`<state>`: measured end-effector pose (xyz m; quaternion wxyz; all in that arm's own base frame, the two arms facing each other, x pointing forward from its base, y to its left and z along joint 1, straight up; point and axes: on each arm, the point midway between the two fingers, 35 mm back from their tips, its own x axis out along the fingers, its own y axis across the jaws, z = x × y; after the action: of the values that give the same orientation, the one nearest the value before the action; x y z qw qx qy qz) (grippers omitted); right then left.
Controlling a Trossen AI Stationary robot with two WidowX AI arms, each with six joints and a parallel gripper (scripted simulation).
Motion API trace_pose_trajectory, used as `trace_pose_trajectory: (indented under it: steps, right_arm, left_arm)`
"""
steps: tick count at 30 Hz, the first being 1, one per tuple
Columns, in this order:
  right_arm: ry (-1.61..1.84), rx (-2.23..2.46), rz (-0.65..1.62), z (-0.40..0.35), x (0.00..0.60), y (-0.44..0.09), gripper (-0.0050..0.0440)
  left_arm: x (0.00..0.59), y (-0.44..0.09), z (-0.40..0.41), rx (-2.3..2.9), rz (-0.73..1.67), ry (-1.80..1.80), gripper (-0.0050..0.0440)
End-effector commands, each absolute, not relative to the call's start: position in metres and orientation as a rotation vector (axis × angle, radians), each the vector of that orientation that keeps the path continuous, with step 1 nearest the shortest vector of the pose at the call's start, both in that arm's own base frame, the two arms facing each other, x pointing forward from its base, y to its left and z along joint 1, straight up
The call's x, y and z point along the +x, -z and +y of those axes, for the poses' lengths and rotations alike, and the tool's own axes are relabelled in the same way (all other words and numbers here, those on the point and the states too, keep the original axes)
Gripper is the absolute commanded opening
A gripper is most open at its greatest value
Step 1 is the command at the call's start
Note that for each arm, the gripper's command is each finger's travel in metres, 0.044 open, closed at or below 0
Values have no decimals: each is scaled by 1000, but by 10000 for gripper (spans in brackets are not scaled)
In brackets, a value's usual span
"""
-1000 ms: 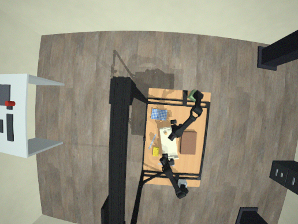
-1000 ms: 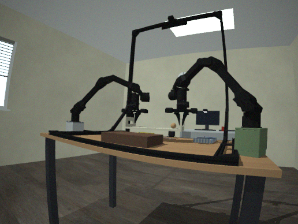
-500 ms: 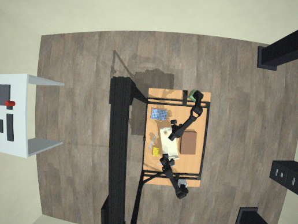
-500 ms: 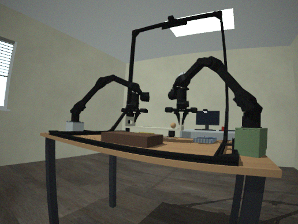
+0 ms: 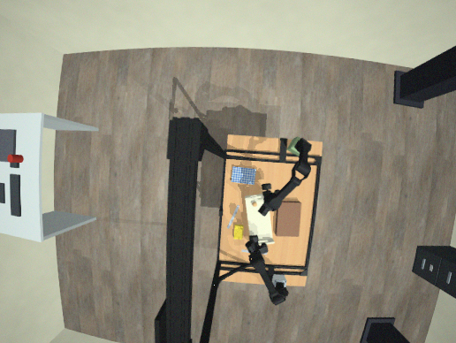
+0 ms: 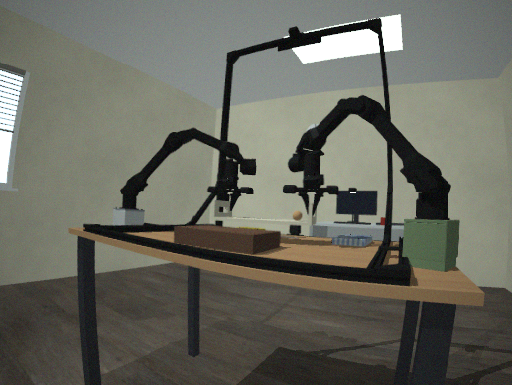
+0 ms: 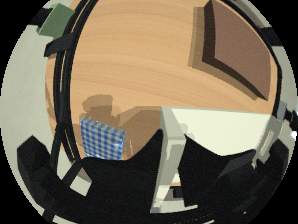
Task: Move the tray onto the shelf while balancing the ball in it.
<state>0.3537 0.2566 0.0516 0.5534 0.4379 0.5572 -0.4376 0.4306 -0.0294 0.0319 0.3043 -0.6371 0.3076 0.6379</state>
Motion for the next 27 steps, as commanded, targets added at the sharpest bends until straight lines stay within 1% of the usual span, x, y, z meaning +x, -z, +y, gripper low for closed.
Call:
trace_pose_trajectory:
  steps: [1, 11, 17, 27]
  right_arm:
    - [1037, 1029, 1306, 254, 354, -57, 20]
    - [1011, 1064, 1337, 251, 354, -58, 20]
    - [1040, 1024, 1303, 249, 354, -57, 20]
    - [1020, 1052, 1328, 246, 354, -58, 20]
  left_arm:
    - [430, -39, -27, -1681, 805, -1692, 20]
    - [428, -38, -24, -1724, 837, -1666, 20]
    - [427, -39, -23, -1676, 801, -1695, 20]
    - [426, -38, -20, -1710, 826, -1674, 20]
